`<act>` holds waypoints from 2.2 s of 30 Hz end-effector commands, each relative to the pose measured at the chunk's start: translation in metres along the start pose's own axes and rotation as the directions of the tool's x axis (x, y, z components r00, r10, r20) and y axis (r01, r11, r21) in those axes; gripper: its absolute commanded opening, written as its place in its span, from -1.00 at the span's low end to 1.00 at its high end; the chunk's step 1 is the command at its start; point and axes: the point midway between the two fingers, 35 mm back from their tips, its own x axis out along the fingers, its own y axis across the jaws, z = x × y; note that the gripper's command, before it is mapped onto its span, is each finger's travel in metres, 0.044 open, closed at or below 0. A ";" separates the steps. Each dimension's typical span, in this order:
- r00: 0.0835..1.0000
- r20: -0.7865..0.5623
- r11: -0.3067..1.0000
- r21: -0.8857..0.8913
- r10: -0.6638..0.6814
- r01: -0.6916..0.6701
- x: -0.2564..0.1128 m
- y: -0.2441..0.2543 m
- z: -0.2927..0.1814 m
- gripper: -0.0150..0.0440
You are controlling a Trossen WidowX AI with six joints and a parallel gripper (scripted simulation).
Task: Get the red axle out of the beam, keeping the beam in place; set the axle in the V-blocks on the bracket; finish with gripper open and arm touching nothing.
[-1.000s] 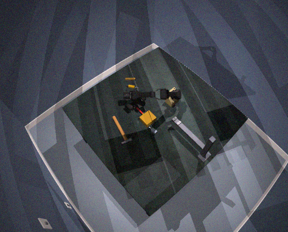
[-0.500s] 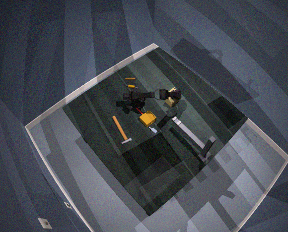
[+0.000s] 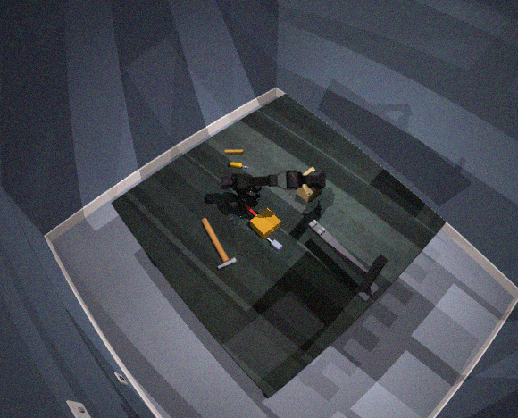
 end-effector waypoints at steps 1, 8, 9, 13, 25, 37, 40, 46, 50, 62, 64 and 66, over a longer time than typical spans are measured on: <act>1.000 0.001 1.000 0.003 -0.005 0.005 -0.009 0.000 0.000 0.84; 1.000 0.001 1.000 0.004 -0.005 0.005 -0.019 0.000 0.000 1.00; 1.000 0.001 1.000 0.004 -0.005 0.005 -0.020 0.000 0.000 1.00; 1.000 0.001 1.000 0.004 -0.005 0.005 -0.026 0.000 0.000 1.00; 1.000 0.000 1.000 0.004 -0.005 0.005 -0.044 0.000 -0.001 1.00; 1.000 0.001 1.000 0.002 -0.004 0.004 -0.058 -0.001 0.028 1.00; 1.000 0.002 1.000 0.000 -0.004 0.004 -0.060 0.000 0.048 1.00; 1.000 0.003 1.000 0.000 -0.004 0.004 -0.058 0.000 0.049 1.00; 1.000 0.002 1.000 0.000 -0.004 0.004 -0.053 -0.001 0.049 1.00; 1.000 0.002 1.000 0.000 -0.005 0.005 -0.033 -0.002 0.049 1.00; 1.000 0.002 1.000 0.000 -0.005 0.005 -0.029 -0.002 0.049 1.00; 1.000 0.003 1.000 0.000 -0.005 0.005 -0.026 -0.002 0.049 1.00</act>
